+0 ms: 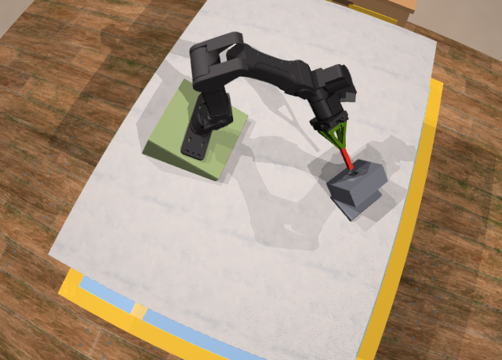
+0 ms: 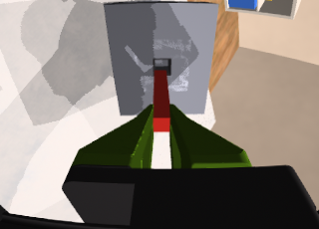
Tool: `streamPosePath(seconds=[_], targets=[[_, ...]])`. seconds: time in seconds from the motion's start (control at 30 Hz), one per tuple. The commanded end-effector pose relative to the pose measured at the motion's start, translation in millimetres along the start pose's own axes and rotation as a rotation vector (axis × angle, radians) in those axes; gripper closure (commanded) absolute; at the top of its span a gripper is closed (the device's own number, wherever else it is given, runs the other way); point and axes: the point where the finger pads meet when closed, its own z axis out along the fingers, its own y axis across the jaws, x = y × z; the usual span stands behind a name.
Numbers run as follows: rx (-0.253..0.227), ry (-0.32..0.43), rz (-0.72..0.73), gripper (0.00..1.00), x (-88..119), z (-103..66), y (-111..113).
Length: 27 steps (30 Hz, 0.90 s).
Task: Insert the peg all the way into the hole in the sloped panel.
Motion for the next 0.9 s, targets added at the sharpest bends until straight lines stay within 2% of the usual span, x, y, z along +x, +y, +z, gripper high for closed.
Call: streamPosePath(seconds=[0.0, 0.47, 0.87], targets=[[-0.002, 0.004, -0.006, 1.0, 2, 5.8, 5], [-0.002, 0.004, -0.006, 1.0, -3, 6.5, -2], [-0.002, 0.004, -0.006, 1.0, -7, -2.7, -10]])
